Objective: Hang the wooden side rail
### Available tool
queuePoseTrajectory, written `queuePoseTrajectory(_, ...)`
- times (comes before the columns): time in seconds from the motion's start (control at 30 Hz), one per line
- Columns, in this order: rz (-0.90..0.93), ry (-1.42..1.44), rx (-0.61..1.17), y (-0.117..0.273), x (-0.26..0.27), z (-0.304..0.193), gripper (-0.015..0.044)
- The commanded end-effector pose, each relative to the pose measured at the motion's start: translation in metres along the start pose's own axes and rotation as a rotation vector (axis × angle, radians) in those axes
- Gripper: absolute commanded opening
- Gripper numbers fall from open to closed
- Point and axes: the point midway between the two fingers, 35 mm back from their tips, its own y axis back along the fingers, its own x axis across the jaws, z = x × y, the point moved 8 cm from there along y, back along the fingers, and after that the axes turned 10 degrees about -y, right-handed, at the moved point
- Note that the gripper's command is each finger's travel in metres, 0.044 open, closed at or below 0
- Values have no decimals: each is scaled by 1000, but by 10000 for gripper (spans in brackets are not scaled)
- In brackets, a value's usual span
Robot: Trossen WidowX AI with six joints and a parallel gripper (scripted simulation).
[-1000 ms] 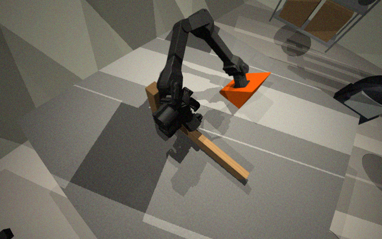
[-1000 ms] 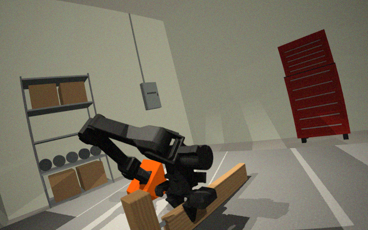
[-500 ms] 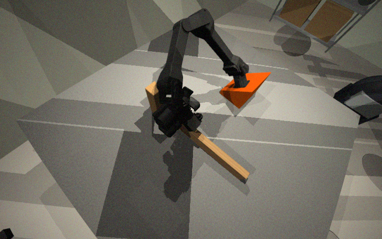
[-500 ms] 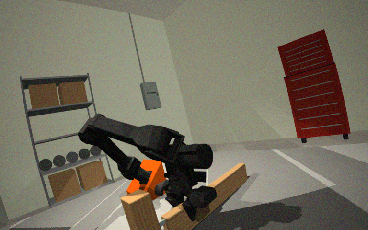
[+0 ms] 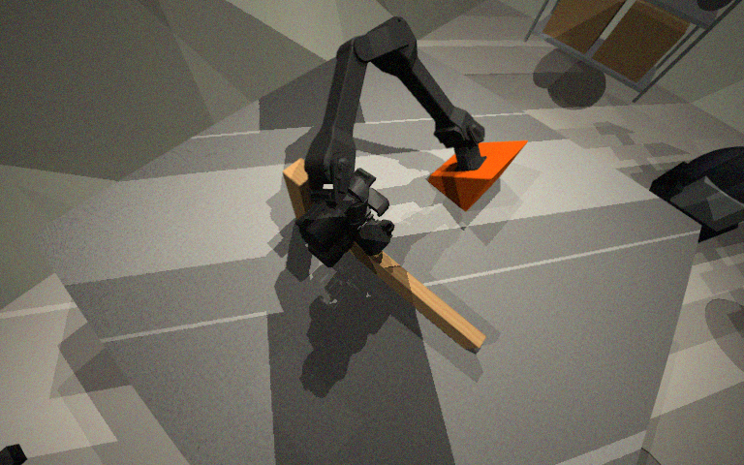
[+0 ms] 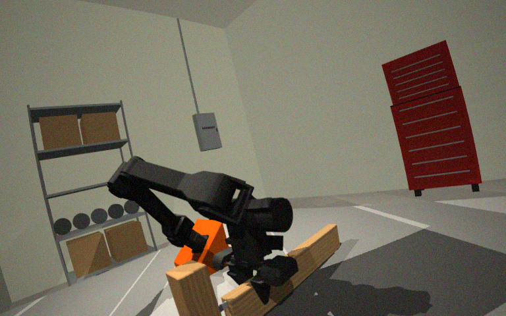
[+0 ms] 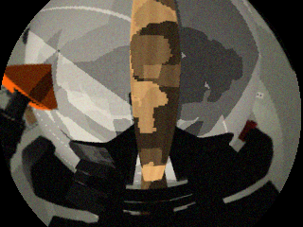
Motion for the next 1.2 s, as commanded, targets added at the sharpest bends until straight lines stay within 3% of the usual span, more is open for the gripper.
queuePoseTrajectory(0.0,-17,-6,-9,5,-3,-2,0)
queuePoseTrajectory(1.17,-17,-7,-8,4,-8,-5,0)
